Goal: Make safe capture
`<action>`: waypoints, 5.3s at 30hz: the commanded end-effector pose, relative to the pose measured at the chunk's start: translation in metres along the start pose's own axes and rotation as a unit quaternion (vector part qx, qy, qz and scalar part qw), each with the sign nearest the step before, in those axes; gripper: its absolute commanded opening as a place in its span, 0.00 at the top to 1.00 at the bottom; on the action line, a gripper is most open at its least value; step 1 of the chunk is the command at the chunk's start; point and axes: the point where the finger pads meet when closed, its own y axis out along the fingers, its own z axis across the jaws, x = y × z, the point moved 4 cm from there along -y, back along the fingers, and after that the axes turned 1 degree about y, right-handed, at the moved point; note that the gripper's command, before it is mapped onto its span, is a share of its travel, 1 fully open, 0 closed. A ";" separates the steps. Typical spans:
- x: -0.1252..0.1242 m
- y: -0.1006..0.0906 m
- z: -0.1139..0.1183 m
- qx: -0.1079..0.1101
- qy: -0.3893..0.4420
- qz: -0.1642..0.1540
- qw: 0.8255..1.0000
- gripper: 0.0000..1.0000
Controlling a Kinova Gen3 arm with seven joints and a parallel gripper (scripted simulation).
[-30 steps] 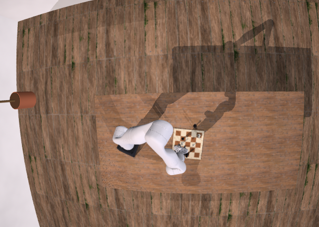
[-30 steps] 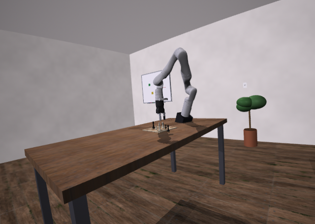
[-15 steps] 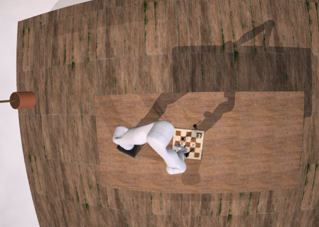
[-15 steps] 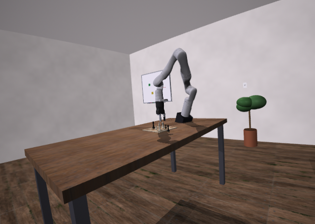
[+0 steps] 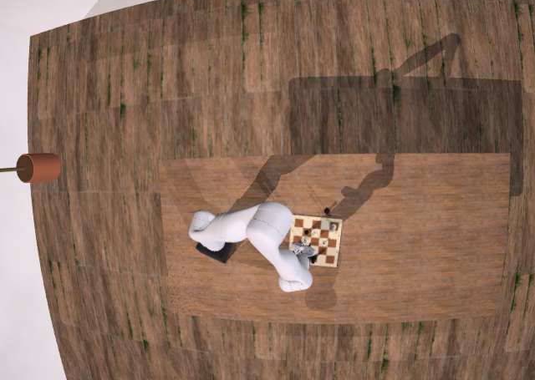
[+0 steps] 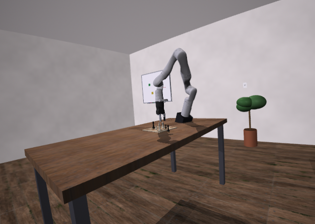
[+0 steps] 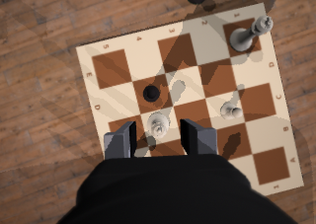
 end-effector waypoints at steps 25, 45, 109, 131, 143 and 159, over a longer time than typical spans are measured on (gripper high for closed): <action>0.000 -0.001 0.000 0.001 0.000 0.000 1.000 0.21; 0.000 -0.001 0.001 0.001 0.000 0.000 1.000 0.21; 0.000 0.039 0.001 0.001 0.000 0.000 1.000 0.21; 0.000 0.039 0.001 0.001 0.000 0.000 1.000 0.21; 0.000 0.039 0.001 0.001 0.000 0.000 1.000 1.00; 0.000 0.039 0.001 0.001 0.000 0.000 1.000 1.00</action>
